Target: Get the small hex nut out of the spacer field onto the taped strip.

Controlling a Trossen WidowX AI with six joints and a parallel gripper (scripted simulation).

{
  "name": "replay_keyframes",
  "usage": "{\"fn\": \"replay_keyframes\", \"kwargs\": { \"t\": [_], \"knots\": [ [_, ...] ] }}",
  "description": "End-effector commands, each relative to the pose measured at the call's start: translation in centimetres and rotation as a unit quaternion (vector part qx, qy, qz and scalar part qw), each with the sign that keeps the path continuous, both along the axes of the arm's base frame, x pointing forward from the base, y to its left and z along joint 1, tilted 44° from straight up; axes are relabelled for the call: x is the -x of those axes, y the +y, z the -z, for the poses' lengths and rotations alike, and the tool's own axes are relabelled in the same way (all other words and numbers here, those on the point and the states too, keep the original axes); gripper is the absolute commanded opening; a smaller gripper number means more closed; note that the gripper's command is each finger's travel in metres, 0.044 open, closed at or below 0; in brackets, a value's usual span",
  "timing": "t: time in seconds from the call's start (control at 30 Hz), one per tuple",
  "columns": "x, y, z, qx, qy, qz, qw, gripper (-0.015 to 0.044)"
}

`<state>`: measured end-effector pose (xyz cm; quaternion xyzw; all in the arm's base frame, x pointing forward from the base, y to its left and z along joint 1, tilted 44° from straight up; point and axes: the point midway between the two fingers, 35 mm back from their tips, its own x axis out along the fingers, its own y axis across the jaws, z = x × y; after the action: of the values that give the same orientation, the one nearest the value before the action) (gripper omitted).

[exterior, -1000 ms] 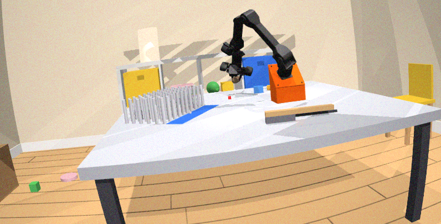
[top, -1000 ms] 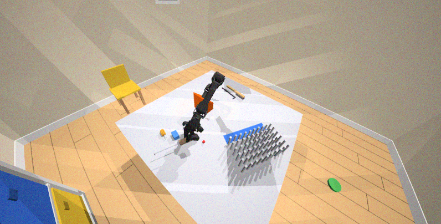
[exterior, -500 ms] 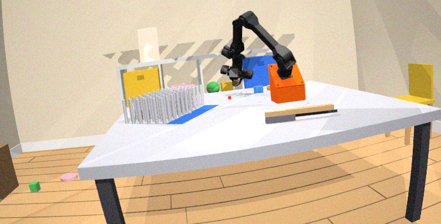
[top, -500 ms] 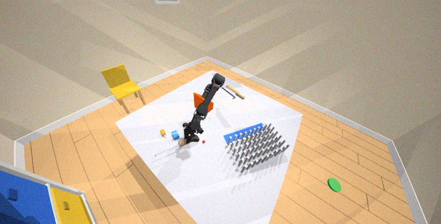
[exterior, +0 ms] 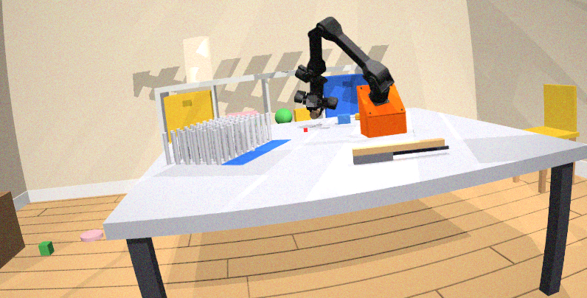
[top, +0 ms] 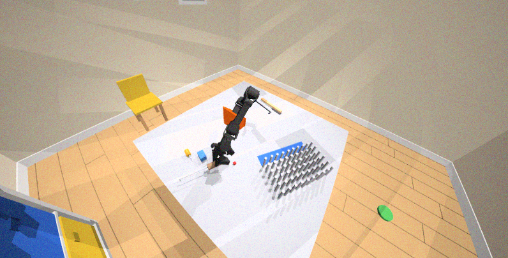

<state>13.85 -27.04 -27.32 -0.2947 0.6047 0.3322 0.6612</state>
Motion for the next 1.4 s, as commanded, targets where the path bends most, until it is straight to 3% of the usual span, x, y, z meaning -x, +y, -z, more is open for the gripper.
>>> {"fn": "replay_keyframes", "kwargs": {
  "t": [0.0, 0.97, 1.37],
  "knots": [
    [-0.1, 0.3, 0.3, 0.002, -0.002, 0.002, 1.000, 0.0000],
    [-0.2, 3.1, 2.4, 0.001, -0.002, 0.002, 1.000, 0.0000],
    [-0.1, 2.8, 2.3, -0.001, -0.001, 0.000, 1.000, 0.0315]
  ]
}}
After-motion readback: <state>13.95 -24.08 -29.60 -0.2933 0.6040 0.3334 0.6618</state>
